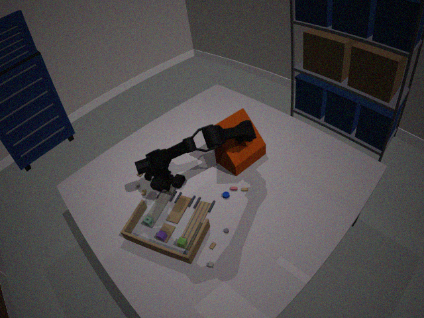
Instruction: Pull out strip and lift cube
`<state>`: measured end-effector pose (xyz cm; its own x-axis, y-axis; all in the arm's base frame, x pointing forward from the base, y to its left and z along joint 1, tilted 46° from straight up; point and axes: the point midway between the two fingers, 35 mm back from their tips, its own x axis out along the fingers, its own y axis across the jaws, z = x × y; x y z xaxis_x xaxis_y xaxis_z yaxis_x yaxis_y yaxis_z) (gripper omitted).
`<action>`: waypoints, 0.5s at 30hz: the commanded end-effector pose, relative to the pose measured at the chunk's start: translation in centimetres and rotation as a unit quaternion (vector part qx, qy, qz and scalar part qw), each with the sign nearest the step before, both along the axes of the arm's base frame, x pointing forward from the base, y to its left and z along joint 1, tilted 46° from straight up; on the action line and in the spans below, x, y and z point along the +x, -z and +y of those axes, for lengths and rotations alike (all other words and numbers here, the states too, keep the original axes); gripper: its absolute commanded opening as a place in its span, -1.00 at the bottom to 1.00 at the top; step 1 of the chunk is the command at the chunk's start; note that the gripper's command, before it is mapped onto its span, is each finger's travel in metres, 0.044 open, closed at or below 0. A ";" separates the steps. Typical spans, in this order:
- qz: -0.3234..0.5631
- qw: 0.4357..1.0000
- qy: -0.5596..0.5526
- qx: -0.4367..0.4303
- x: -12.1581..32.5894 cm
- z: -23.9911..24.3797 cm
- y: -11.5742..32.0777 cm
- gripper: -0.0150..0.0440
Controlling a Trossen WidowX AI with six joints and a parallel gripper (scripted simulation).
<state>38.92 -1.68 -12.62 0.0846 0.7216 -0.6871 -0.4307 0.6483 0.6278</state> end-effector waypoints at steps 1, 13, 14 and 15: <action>0.007 1.000 -0.004 -0.004 -1.1 -0.1 0.7 -0.49; 0.008 1.000 -0.004 -0.004 -2.8 -0.5 1.4 -0.49; 0.008 1.000 -0.004 -0.004 -2.9 -0.5 1.5 -0.49; 0.008 1.000 -0.004 -0.004 -3.0 -0.6 1.5 -0.49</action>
<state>36.87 -2.29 -13.50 0.0870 0.7230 -0.6853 -0.4296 0.6479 0.6290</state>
